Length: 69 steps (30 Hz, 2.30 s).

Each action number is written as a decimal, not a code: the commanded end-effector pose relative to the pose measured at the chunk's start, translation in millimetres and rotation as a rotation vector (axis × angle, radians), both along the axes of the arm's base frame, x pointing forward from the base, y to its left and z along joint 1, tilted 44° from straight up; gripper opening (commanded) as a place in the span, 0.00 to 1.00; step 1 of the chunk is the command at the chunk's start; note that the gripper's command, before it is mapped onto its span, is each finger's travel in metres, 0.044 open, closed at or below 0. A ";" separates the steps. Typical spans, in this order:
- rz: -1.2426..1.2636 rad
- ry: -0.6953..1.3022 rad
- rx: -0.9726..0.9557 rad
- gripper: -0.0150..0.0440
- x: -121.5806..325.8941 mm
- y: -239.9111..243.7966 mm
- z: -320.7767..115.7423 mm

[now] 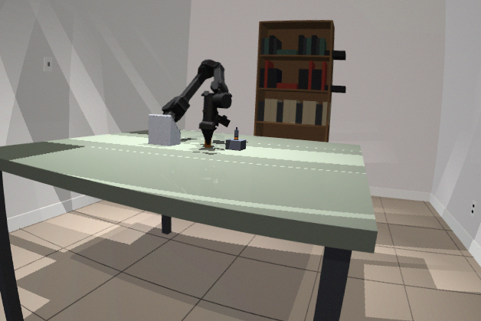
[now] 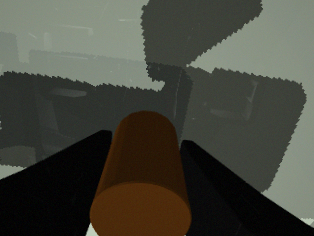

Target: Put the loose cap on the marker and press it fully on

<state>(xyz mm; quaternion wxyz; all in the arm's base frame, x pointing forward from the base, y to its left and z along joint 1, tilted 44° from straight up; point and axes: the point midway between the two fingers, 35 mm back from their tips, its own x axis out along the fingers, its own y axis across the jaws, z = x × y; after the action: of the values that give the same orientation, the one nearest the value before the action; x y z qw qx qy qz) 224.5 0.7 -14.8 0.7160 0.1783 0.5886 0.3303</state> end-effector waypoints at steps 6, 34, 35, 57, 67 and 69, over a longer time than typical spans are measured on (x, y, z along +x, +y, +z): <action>0.001 -0.014 -0.012 0.25 3.0 -18.9 17.0; 0.002 -0.016 -0.012 0.25 25.8 -46.1 57.7; 0.002 -0.016 -0.012 0.25 27.9 -46.5 59.1; 0.002 -0.018 -0.014 0.25 72.1 -50.8 92.3; 0.002 -0.019 -0.012 0.25 90.2 -50.4 108.1; 0.002 -0.019 -0.011 0.25 93.6 -50.1 111.4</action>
<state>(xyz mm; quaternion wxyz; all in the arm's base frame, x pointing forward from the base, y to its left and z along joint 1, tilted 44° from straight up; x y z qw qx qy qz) 309.9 -48.4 88.8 0.7189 0.1697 0.5870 0.3313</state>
